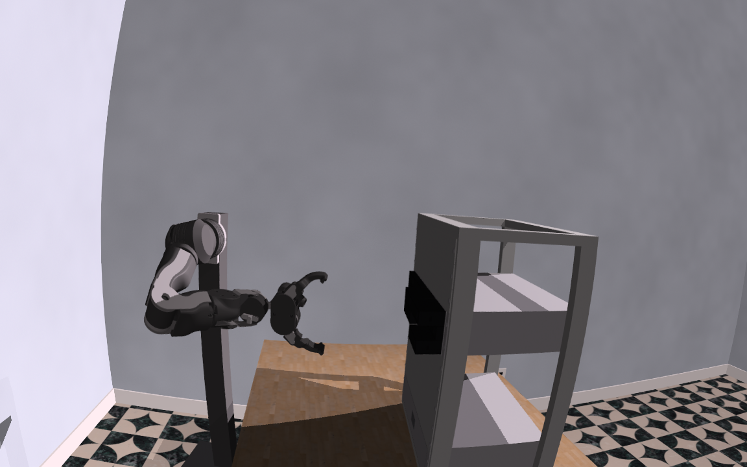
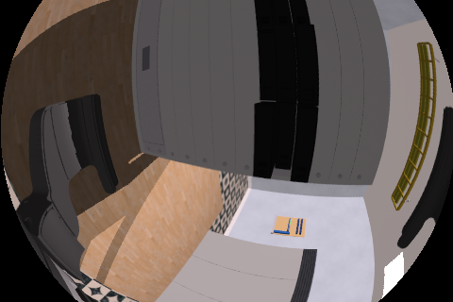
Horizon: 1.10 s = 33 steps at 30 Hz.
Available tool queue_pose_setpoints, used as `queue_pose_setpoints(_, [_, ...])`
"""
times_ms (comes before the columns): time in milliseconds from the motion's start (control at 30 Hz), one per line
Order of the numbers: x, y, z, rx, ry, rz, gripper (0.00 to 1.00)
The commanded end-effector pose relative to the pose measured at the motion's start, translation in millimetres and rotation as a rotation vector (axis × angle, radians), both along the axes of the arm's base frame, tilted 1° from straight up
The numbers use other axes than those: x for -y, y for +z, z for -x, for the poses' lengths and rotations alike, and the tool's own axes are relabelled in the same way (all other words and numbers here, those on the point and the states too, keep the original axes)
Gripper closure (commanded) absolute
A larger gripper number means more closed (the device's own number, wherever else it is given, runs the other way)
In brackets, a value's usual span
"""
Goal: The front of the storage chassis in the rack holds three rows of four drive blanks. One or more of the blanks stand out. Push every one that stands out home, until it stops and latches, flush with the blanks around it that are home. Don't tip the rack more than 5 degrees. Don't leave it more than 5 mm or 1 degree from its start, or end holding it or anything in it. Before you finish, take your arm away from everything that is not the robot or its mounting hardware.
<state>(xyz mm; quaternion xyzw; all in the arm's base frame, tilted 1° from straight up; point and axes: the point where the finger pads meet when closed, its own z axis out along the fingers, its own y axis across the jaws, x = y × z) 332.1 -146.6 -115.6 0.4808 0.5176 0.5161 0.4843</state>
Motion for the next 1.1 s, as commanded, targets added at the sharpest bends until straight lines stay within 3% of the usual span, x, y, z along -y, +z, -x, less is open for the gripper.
queue_pose_setpoints(0, [0.5, 2.1, 0.4, 0.008, -0.003, 0.000, 0.00])
queue_pose_setpoints(1067, [3.3, 2.0, -5.9, 0.005, -0.005, 0.001, 0.00])
